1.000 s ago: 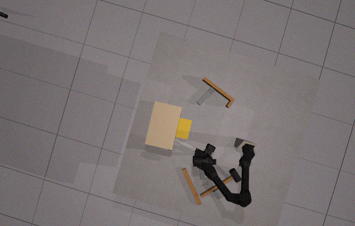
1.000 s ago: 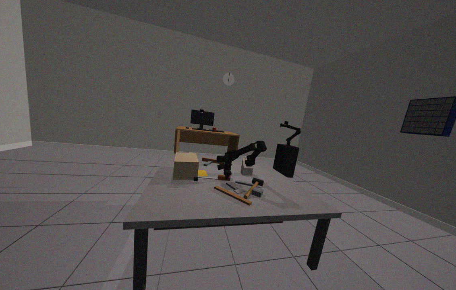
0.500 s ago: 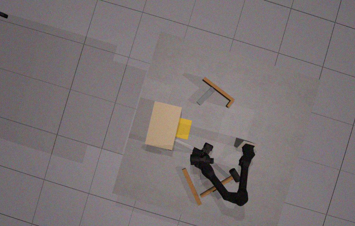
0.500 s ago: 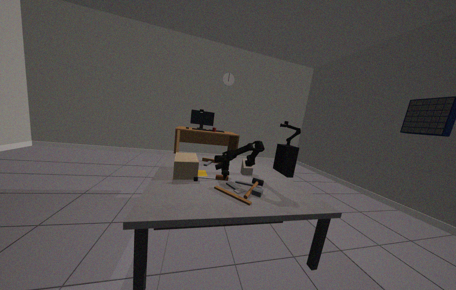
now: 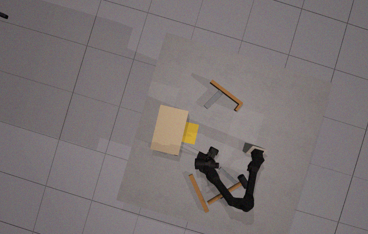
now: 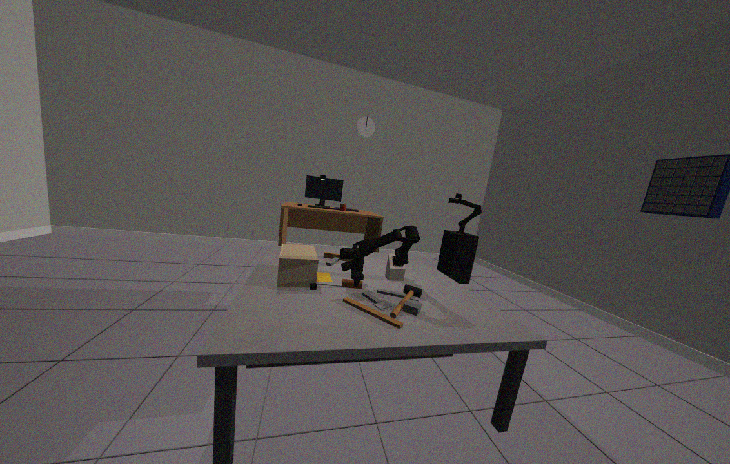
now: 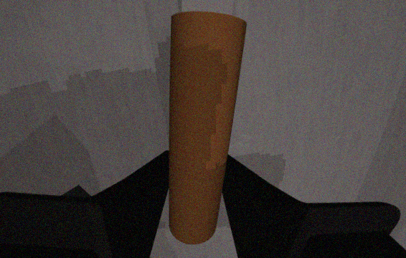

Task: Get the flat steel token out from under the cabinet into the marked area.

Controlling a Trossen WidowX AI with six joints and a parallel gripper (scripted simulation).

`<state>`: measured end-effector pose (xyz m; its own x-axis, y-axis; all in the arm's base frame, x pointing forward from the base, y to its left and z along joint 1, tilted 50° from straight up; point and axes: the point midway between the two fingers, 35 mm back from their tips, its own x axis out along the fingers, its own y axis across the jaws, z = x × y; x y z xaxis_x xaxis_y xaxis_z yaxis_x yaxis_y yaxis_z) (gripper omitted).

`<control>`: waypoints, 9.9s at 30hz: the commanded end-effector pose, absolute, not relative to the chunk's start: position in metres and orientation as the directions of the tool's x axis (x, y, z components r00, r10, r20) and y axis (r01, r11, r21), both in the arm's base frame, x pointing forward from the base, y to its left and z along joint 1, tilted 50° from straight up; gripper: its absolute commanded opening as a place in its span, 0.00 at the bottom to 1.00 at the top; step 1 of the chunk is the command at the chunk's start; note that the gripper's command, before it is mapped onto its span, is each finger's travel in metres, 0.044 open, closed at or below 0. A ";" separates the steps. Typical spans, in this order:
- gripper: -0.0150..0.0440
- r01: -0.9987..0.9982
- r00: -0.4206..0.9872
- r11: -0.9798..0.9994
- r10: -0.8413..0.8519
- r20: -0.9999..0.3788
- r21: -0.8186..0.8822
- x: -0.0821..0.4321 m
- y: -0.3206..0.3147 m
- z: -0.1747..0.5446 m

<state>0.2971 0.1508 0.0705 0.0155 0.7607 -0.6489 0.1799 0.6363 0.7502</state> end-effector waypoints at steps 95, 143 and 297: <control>0.25 0.172 0.021 0.636 0.761 -0.648 0.752 0.391 0.134 0.053; 0.25 0.172 0.020 0.636 0.761 -0.649 0.752 0.385 0.116 0.031; 0.25 0.176 0.017 0.637 0.761 -0.649 0.751 0.286 0.116 0.028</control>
